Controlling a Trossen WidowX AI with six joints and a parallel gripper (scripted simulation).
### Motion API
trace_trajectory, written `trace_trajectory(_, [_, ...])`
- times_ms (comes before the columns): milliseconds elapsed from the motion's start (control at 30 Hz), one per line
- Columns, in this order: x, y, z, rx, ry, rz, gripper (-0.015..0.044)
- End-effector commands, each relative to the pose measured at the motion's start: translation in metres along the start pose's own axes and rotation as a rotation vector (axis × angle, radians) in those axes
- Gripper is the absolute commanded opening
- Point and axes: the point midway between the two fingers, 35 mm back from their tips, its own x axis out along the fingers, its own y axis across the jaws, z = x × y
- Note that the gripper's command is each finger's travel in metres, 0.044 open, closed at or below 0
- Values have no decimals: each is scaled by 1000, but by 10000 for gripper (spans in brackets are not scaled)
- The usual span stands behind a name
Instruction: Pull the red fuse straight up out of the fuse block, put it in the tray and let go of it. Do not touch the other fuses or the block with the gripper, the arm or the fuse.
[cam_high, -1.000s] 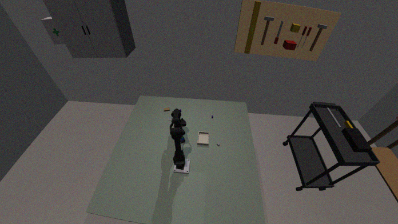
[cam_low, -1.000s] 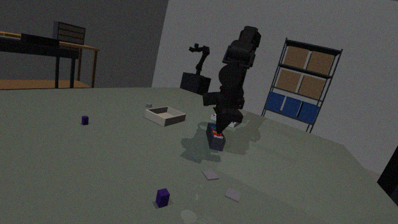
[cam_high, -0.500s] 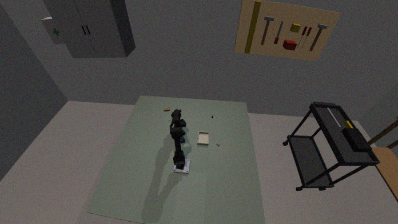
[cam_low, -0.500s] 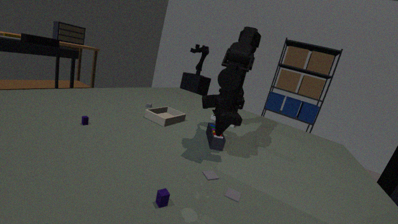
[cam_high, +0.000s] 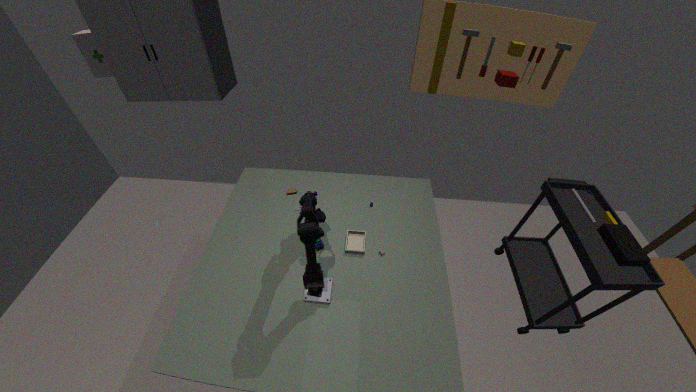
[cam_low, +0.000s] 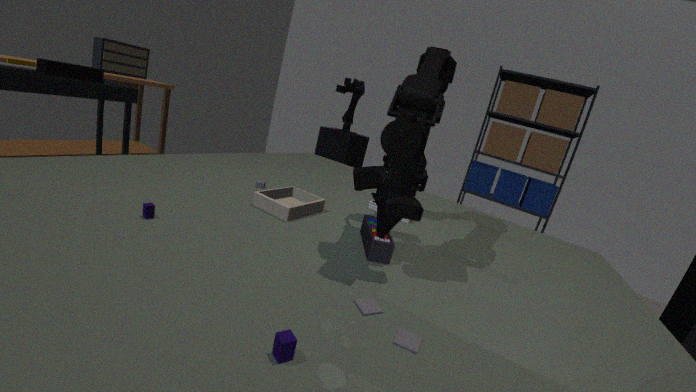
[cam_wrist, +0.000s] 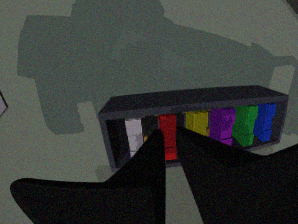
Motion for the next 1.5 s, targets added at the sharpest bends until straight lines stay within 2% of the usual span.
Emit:
trace_trajectory(0, [0, 0, 0, 0, 0, 1, 0])
trace_trajectory(1467, [-22, 1, 0, 3, 2, 1, 0])
